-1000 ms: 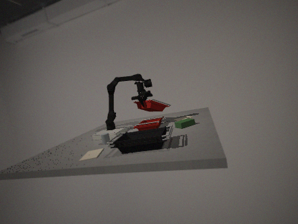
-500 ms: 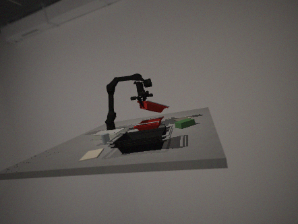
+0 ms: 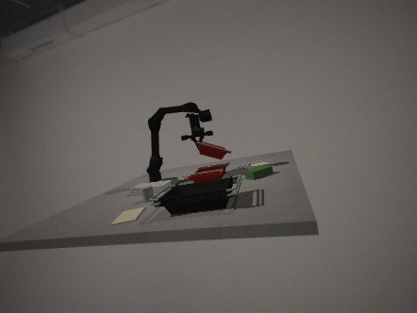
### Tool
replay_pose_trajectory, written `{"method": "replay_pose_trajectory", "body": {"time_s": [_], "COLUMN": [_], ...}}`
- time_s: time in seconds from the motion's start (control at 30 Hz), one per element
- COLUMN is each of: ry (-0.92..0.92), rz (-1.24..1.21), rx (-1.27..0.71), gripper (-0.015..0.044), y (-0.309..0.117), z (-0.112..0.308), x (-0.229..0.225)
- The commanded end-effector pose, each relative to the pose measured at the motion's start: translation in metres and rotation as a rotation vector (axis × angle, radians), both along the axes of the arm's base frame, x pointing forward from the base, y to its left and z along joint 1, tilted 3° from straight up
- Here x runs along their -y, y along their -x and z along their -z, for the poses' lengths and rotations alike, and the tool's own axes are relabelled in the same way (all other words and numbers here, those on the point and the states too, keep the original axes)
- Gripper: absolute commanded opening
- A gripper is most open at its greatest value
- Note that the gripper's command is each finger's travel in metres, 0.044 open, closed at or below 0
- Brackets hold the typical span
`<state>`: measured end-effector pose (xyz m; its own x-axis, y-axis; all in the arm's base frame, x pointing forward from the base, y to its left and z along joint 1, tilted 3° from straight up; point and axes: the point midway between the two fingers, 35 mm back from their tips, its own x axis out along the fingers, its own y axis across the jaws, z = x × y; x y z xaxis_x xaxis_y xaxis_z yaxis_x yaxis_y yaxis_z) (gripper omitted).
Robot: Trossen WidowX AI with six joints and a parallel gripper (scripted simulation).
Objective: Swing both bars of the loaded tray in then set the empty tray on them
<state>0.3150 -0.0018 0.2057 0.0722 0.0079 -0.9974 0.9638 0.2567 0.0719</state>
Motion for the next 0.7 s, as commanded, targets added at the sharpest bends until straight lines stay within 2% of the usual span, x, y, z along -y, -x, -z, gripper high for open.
{"method": "replay_pose_trajectory", "body": {"time_s": [0.0, 0.37, 0.67], "ry": [-0.011, -0.024, -0.025], "rz": [0.088, 0.275, 0.287], "rx": [0.012, 0.012, 0.012], "gripper": [0.0000, 0.0000, 0.0000], "y": [0.001, 0.003, 0.003], "z": [-0.003, -0.003, -0.003], "x": [0.009, 0.031, 0.033]}}
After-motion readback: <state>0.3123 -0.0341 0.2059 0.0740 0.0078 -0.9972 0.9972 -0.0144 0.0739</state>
